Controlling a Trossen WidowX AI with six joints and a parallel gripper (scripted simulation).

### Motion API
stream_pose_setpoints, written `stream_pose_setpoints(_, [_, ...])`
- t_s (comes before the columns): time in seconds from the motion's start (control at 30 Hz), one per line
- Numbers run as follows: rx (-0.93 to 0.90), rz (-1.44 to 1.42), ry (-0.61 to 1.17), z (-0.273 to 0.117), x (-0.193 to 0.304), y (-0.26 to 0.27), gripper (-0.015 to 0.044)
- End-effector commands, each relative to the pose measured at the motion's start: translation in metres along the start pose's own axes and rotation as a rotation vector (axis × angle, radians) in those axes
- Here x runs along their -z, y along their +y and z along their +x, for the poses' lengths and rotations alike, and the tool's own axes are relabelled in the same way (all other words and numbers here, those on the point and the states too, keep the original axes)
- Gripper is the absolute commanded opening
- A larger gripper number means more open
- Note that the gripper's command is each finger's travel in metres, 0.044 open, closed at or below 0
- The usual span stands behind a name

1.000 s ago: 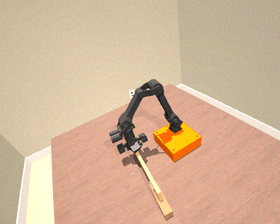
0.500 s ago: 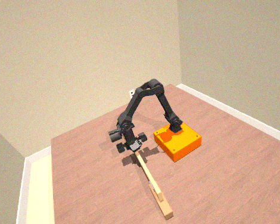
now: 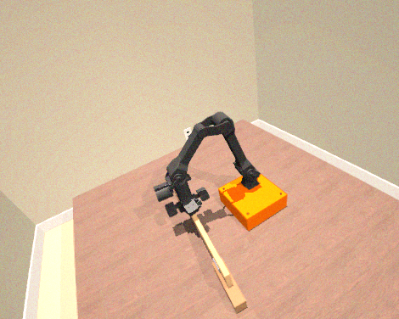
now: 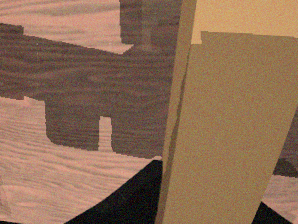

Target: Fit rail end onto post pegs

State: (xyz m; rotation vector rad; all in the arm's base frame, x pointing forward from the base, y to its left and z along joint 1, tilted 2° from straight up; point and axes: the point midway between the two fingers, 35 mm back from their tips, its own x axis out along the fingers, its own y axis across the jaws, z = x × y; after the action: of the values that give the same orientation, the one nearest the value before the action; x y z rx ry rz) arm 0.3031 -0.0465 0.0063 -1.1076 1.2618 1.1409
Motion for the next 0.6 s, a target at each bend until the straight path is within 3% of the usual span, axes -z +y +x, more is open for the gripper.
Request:
stream_pose_setpoints(0.0, [0.025, -0.002, -0.008, -0.0096, -0.0011, -0.0049, 0.0])
stream_pose_setpoints(0.57, [0.025, -0.002, -0.008, -0.0181, -0.001, -0.0047, 0.0])
